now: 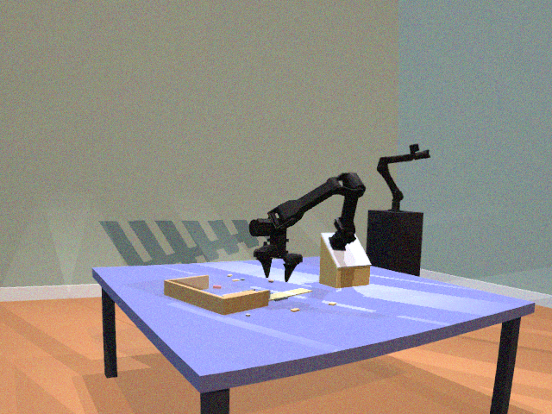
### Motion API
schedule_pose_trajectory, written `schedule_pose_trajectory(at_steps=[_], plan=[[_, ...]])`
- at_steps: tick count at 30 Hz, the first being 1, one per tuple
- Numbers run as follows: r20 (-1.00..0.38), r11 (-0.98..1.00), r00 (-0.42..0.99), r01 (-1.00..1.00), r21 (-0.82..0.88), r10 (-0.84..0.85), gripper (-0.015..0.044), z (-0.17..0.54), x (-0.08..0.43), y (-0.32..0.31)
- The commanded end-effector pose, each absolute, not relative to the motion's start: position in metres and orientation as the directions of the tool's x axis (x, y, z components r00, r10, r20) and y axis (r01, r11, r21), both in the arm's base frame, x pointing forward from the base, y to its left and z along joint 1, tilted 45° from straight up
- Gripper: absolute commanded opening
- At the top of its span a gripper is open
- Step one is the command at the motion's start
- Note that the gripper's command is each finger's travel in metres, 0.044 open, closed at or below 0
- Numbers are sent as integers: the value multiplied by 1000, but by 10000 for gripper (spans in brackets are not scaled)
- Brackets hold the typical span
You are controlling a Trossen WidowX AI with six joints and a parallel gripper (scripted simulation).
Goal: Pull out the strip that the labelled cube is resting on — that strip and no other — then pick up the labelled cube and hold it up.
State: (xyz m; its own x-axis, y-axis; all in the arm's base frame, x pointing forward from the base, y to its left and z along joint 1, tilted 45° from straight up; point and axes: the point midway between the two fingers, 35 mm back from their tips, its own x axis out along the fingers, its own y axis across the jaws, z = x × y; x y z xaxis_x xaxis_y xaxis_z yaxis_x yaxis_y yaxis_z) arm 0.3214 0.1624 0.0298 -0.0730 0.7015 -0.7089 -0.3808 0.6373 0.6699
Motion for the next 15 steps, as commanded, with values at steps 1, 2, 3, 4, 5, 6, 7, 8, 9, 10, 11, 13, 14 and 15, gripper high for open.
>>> schedule_pose_trajectory(at_steps=[1, 2, 3, 4, 5, 6, 7, 8, 9, 10, 11, 13, 14, 15], plan=[[-707, 636, -76, -376, 674, 703, 440, 35, 335, 167], [-707, 636, -76, -376, 674, 703, 440, 36, 338, 168], [-707, 636, -76, -377, 674, 703, 440, 37, 342, 170], [-707, 636, -76, -377, 673, 703, 440, 38, 345, 171], [-707, 636, -76, -377, 673, 703, 440, 39, 349, 172], [-707, 636, -76, -377, 673, 704, 440, 41, 352, 173], [-707, 636, -75, -377, 673, 704, 440, 42, 356, 174], [-707, 636, -75, -377, 673, 704, 440, 43, 359, 175], [-707, 636, -75, -377, 673, 704, 440, 44, 363, 176], [-707, 636, -75, -378, 673, 704, 440, 45, 366, 177], [-706, 636, -75, -378, 673, 704, 440, 47, 370, 179], [-706, 636, -75, -378, 673, 704, 440, 49, 376, 181], [-706, 636, -75, -378, 673, 704, 440, 49, 377, 182], [-706, 636, -75, -378, 673, 704, 414, 49, 377, 182]])
